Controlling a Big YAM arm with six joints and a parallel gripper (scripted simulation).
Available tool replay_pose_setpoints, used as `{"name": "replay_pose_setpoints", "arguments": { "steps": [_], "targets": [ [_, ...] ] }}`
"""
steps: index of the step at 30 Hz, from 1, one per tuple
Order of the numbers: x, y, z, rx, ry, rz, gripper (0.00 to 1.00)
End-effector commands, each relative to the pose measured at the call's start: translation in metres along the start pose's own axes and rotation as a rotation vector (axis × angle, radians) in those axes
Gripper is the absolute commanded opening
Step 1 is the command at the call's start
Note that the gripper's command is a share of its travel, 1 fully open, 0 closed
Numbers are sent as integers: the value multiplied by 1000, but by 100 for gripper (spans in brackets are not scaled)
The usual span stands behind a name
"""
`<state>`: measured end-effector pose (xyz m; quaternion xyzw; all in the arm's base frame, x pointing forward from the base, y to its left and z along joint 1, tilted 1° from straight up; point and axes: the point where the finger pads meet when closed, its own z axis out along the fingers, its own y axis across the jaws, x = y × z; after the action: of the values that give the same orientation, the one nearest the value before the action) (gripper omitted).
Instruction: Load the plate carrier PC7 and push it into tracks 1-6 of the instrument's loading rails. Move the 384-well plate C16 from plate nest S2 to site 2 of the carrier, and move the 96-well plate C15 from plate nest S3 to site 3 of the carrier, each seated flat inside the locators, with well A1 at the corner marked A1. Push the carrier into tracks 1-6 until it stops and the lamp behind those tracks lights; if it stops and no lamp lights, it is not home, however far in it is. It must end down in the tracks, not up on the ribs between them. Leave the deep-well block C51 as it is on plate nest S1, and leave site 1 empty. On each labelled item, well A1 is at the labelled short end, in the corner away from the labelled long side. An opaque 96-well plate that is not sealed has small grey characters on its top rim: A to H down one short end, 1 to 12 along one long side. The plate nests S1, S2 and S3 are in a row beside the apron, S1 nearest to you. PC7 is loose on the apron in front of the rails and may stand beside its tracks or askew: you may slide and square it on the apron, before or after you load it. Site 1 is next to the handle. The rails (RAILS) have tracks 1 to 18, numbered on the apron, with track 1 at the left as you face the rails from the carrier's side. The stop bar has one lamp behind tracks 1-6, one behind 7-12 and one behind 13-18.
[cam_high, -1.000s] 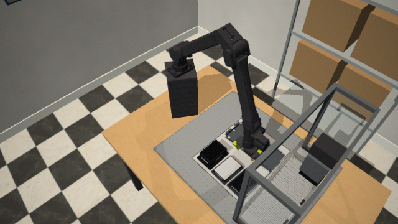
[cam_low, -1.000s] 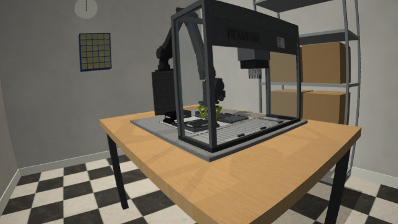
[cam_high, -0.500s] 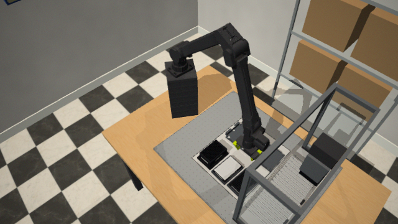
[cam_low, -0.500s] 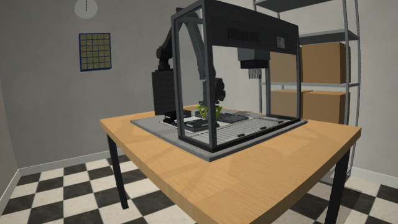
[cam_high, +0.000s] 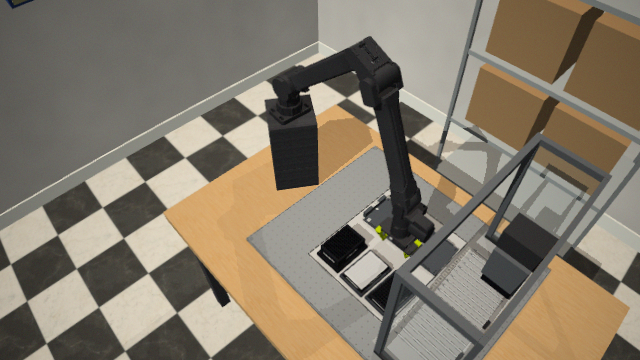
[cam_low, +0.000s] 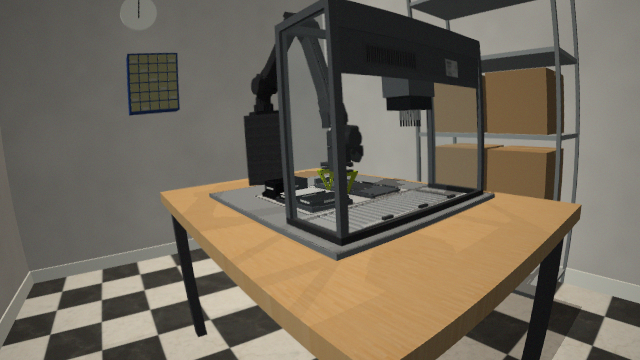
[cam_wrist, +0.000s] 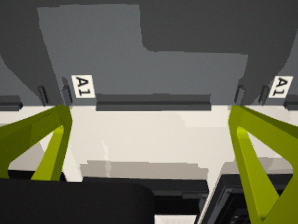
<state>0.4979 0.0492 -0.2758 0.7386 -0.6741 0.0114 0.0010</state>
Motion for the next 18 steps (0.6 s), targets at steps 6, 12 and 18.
{"name": "replay_pose_setpoints", "arguments": {
  "steps": [6,12,18],
  "targets": [
    [-20,-14,1,23,-16,2,100],
    [-22,-15,1,23,-16,5,100],
    [-24,-14,1,23,-16,8,100]
  ]
}}
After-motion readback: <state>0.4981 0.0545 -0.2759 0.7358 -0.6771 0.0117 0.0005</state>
